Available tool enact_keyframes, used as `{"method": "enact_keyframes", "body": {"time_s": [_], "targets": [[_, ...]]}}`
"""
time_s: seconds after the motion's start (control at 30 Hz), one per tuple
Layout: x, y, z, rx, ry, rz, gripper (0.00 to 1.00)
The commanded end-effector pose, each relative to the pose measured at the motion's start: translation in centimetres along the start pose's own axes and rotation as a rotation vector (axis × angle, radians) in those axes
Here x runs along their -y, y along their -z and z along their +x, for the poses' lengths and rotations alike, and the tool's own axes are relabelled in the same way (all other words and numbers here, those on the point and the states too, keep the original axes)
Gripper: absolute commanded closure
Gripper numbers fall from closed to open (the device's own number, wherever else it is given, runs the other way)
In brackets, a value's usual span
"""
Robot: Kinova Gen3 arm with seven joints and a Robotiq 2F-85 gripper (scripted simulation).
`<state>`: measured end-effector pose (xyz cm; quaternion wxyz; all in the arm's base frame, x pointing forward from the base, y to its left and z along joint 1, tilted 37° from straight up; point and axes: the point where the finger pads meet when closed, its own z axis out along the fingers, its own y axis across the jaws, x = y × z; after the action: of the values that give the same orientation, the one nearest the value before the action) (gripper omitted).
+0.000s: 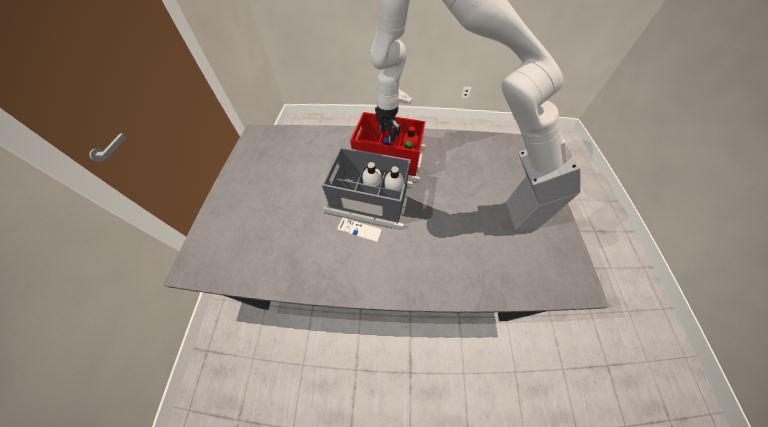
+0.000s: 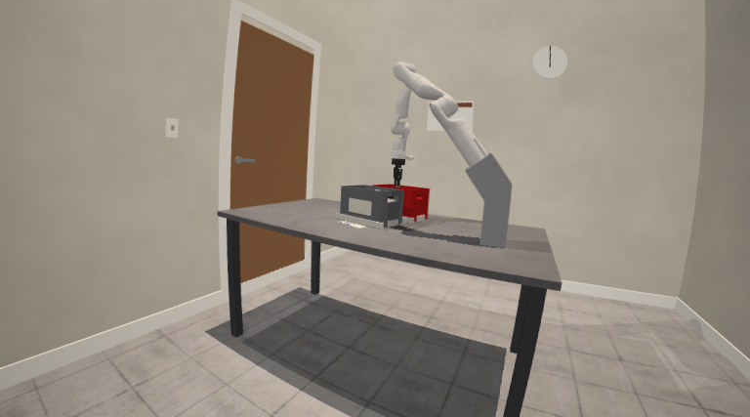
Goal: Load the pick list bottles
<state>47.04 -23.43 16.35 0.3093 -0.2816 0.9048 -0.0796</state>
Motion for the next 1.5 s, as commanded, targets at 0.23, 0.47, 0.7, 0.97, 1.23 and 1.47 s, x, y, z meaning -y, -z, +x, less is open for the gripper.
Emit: {"method": "enact_keyframes", "body": {"time_s": [0.23,0.47,0.7,0.97,1.23,1.47], "targets": [[0.1,-1.0,0.0,0.000,0.000,0.001,0.33],[0.1,-1.9,0.0,0.000,0.000,0.001,0.33],[0.1,-2.6,0.0,0.000,0.000,0.001,0.33],[0.1,-3.7,0.0,0.000,0.000,0.001,0.33],[0.1,-3.9,0.0,0.000,0.000,0.001,0.33],[0.1,-3.5,0.0,0.000,0.000,0.001,0.52]]}}
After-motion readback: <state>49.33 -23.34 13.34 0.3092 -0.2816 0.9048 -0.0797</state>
